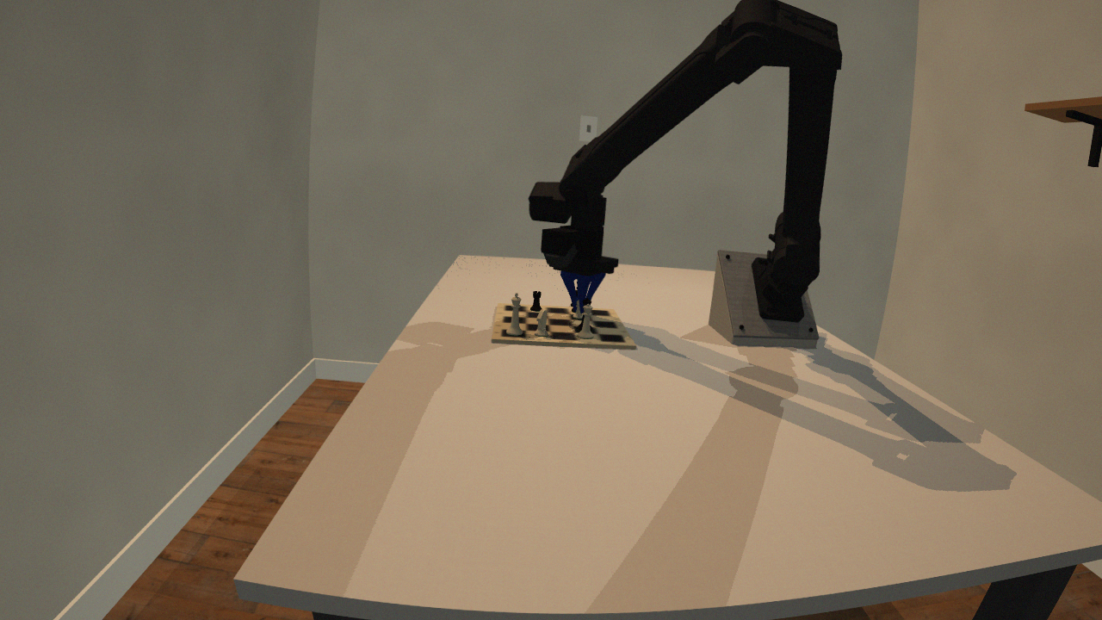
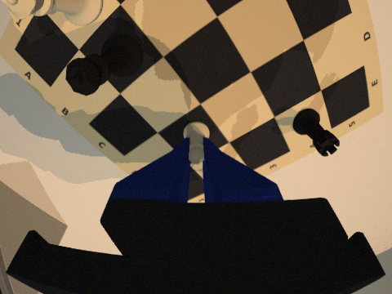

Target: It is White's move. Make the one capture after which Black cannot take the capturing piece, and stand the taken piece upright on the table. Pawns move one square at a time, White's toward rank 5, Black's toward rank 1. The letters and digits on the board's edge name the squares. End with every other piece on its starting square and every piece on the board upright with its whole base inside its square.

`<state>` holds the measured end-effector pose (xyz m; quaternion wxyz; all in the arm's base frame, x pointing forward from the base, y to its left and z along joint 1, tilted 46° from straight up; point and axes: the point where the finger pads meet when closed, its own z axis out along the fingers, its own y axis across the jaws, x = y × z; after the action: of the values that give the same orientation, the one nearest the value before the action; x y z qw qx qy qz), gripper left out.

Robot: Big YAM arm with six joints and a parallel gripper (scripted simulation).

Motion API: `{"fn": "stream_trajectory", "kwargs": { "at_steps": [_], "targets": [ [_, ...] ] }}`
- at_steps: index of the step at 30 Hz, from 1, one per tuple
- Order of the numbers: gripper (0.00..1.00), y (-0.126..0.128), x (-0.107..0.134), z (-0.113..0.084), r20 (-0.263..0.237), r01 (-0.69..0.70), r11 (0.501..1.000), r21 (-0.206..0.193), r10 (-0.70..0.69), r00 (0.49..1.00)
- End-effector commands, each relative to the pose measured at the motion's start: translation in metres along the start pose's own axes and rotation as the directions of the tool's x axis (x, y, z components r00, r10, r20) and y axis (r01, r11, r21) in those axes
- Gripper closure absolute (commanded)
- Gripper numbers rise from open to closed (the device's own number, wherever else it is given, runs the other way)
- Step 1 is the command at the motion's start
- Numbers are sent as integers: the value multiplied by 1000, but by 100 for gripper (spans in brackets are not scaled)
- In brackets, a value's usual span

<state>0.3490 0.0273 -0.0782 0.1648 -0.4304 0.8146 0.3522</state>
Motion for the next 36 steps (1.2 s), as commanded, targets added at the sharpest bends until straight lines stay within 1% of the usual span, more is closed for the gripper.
{"fn": "stream_trajectory", "kwargs": {
  "at_steps": [1, 12, 13, 15, 18, 23, 25, 29, 32, 34, 35, 36],
  "targets": [
    [100, -2, 1, 3, 6, -9, 1000, -5, 9, 1000],
    [100, -2, 2, 1, 7, -12, 1000, -5, 12, 1000],
    [100, -5, 3, -5, 11, -12, 1000, 0, 12, 1000],
    [100, -17, -9, -24, 19, 20, 999, 45, -21, 1000],
    [100, -18, -9, -39, 16, 22, 999, 47, -22, 1000],
    [100, -17, -8, -78, 13, 23, 998, 51, -24, 1000],
    [100, -17, -8, -78, 13, 23, 998, 51, -24, 1000],
    [100, -17, -8, -107, 11, 24, 998, 54, -25, 1000],
    [100, -17, -8, -120, 9, 25, 998, 55, -25, 1000],
    [100, -17, -4, -119, 10, 15, 999, 43, -16, 1000],
    [100, -14, -11, -109, -3, 35, 999, 20, -35, 999],
    [100, -3, -5, -101, -3, 19, 1000, -4, -19, 1000]
  ]
}}
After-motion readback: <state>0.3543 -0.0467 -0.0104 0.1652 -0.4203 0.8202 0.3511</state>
